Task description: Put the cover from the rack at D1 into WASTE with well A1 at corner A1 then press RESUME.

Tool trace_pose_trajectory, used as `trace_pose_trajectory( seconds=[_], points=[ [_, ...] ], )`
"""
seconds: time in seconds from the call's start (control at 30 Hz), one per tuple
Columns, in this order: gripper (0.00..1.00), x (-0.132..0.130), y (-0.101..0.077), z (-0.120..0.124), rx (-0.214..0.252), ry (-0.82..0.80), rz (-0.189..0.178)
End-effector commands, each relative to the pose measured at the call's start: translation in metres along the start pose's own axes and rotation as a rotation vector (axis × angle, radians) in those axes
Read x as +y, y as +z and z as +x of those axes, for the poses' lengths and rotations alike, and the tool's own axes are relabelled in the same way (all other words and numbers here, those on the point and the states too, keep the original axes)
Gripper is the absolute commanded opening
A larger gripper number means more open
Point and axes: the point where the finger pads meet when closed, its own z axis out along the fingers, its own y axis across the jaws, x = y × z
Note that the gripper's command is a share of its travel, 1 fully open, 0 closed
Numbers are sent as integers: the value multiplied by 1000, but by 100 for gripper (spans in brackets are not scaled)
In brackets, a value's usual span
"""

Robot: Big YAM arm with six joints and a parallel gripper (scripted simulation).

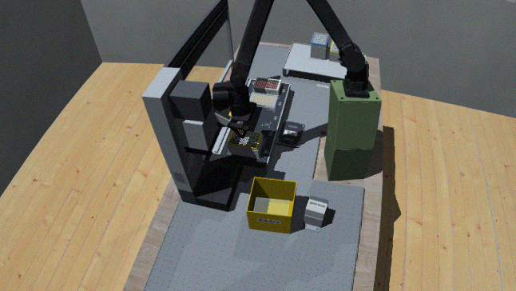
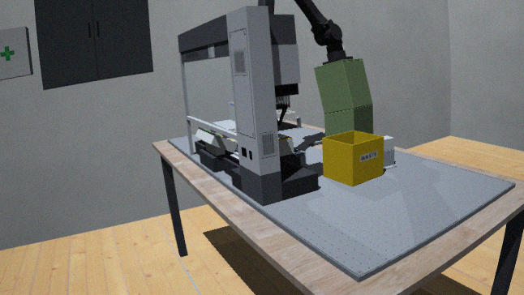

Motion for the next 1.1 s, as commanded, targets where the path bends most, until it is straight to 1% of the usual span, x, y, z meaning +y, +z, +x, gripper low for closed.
trace_pose_trajectory(
  seconds=[0.0,0.97,1.0,1.07],
  points=[
    [100,4,-8,-17,-39,3,-8],
    [100,4,-8,-17,-39,3,-8],
    [100,9,-20,-21,-57,-8,-12],
    [100,7,-24,-10,-36,-1,-8]
  ],
)
